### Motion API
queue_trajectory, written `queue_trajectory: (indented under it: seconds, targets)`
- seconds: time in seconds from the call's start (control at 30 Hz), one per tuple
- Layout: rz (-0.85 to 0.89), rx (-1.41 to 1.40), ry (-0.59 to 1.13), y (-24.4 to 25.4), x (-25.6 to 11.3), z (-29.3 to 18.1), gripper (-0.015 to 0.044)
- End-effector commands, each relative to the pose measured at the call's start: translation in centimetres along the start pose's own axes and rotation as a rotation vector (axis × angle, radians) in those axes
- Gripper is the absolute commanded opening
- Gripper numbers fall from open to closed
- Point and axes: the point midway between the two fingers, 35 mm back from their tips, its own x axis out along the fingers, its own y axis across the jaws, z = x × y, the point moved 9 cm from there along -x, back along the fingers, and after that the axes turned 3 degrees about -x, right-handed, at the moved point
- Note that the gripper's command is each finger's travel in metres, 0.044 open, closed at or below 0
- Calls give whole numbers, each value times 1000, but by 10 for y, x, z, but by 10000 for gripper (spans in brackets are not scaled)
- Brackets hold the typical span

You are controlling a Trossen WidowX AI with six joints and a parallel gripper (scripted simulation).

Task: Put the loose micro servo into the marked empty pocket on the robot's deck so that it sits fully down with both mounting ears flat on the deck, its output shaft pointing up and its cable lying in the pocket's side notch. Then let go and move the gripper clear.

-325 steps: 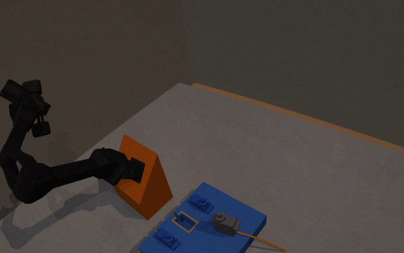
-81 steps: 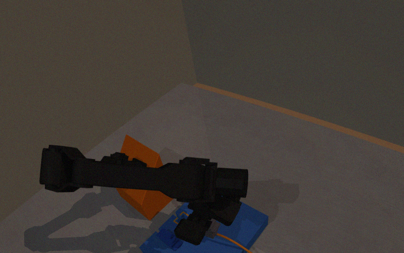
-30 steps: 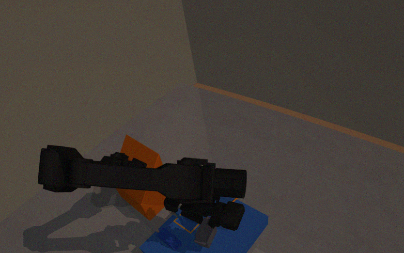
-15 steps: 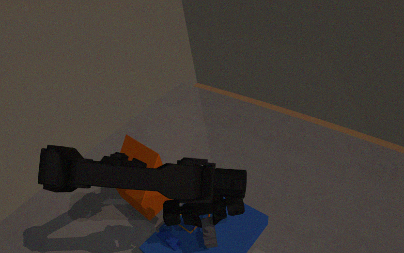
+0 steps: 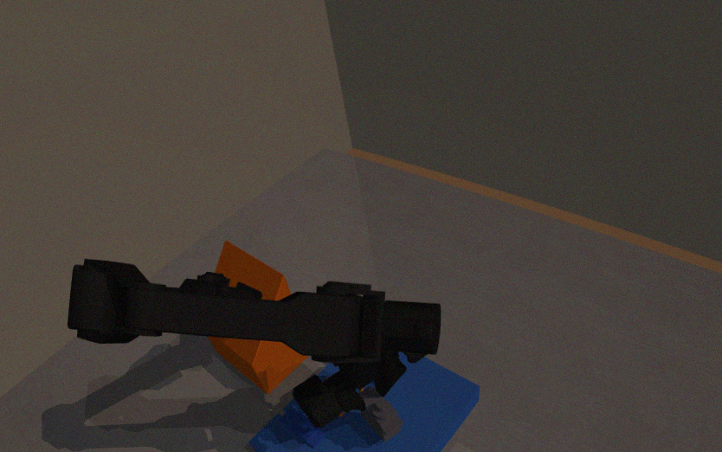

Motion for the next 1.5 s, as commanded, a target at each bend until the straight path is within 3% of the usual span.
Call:
queue_trajectory:
  seconds: [0.0, 0.43, 1.23, 1.47]
  targets:
    - [4, -165, 2, 1, 0, 0, 0]
    - [4, -251, 2, 1, 0, 4, 0]
    - [3, -256, -4, 21, 0, 105, 0]
    - [4, -256, -4, 21, 3, 107, 0]
